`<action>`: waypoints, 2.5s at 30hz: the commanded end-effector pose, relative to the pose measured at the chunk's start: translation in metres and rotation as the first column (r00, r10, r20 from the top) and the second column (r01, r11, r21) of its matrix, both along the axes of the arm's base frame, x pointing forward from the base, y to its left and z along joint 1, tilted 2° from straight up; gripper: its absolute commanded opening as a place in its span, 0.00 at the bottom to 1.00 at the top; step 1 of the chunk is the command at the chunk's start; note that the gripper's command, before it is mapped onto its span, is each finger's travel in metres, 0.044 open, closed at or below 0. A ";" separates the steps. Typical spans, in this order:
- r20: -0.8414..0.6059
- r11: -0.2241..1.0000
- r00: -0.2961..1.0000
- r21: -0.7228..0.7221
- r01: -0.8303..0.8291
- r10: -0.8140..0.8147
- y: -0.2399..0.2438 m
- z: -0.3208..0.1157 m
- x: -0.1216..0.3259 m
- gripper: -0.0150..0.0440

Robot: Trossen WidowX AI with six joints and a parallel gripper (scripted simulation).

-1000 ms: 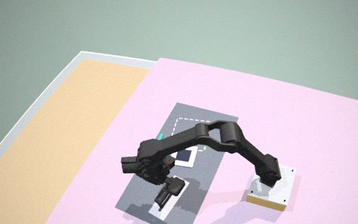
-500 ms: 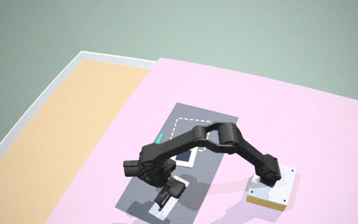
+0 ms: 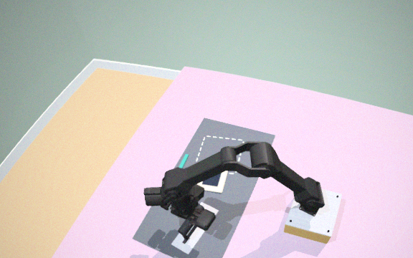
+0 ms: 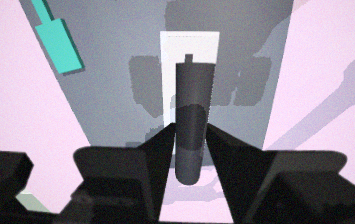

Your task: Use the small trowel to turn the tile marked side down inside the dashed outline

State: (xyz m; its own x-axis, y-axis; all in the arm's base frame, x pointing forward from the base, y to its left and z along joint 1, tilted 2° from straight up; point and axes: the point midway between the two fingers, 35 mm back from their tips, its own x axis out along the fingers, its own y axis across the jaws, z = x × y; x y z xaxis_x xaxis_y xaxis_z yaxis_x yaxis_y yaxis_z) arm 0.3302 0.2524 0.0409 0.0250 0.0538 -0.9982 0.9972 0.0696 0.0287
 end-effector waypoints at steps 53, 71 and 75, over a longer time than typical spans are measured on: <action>0.013 0.955 0.955 -0.013 -0.295 0.295 0.000 -0.002 0.000 0.71; 0.013 0.955 0.955 -0.013 -0.295 0.295 -0.004 0.043 -0.003 0.71; 0.022 0.957 0.957 -0.006 -0.289 0.289 -0.003 0.051 -0.002 0.76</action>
